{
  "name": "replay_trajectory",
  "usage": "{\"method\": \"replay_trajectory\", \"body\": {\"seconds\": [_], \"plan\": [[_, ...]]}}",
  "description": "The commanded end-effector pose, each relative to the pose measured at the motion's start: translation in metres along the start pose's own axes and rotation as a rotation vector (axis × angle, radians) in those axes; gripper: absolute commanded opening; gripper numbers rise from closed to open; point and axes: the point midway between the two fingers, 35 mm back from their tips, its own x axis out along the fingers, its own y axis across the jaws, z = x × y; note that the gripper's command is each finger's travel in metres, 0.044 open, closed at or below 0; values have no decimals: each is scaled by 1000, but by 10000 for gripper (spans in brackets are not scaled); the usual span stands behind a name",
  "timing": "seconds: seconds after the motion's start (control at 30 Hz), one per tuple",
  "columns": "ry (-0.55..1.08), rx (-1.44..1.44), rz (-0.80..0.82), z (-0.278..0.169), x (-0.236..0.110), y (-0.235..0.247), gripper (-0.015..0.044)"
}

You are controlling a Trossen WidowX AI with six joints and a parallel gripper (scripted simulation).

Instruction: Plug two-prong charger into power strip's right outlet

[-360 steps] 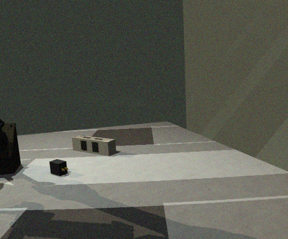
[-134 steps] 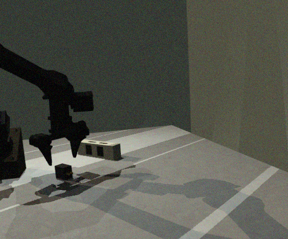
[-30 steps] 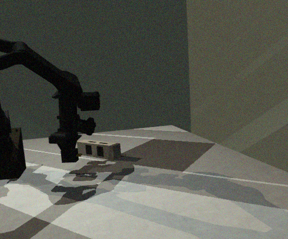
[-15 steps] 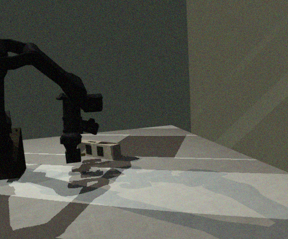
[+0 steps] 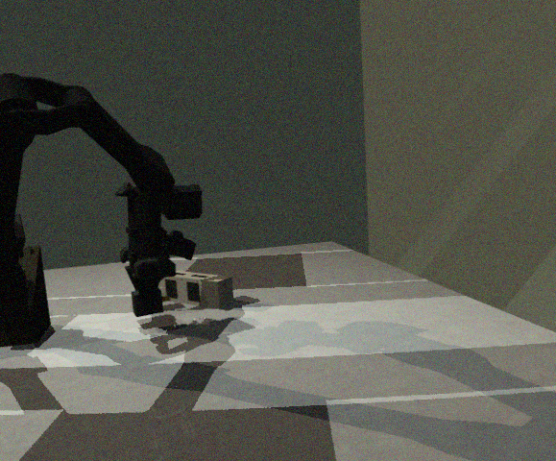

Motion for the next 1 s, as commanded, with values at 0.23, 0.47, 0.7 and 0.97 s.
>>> {"method": "replay_trajectory", "body": {"seconds": [0.23, 0.47, 0.7, 0.97], "plan": [[-4, -178, -14, 11, 5, 10, 0], [-1, -300, -22, 16, 9, 18, 0], [3, -421, -30, 21, 13, 26, 0], [3, -432, -30, 27, 13, 30, 0]]}}
